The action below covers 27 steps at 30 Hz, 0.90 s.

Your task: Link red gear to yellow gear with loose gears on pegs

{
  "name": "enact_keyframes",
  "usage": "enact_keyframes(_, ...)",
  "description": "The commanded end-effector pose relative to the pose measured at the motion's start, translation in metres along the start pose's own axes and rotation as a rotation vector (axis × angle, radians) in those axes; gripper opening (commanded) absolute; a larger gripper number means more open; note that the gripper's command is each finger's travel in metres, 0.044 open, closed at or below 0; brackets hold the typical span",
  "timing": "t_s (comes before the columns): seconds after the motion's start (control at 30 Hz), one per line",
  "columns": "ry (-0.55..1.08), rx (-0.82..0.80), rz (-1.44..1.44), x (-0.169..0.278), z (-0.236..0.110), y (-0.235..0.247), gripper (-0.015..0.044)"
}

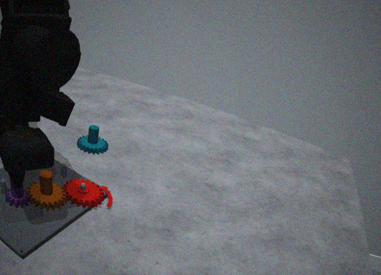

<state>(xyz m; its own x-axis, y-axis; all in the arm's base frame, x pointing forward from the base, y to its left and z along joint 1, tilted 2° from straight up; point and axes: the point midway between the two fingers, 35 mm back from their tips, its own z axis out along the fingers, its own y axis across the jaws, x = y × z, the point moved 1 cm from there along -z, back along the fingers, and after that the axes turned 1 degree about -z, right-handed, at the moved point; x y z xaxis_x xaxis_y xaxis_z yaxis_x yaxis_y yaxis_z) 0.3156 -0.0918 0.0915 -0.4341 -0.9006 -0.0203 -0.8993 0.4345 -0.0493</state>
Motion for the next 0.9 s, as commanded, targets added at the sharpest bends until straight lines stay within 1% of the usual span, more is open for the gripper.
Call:
enact_keyframes(0.0,-0.002,0.006,0.034,0.0,-0.011,-0.001,0.014)
enact_keyframes(0.17,-0.002,0.006,0.086,0.0,-0.041,-0.001,0.014)
enact_keyframes(0.27,-0.002,0.006,0.095,0.0,-0.046,0.0,0.014)
enact_keyframes(0.3,-0.001,0.003,0.085,-0.003,-0.037,-0.001,0.0166)
enact_keyframes(0.33,-0.001,0.003,0.107,-0.01,-0.037,0.001,0.0193)
enact_keyframes(0.47,-0.006,0.0,0.278,-0.068,-0.037,0.02,0.0298)
enact_keyframes(0.63,-0.012,-0.005,0.49,-0.135,-0.038,0.059,0.0429)
enact_keyframes(0.67,-0.013,-0.007,0.525,-0.145,-0.038,0.068,0.044)
enact_keyframes(0.87,-0.017,-0.013,0.701,-0.191,-0.039,0.113,0.044)
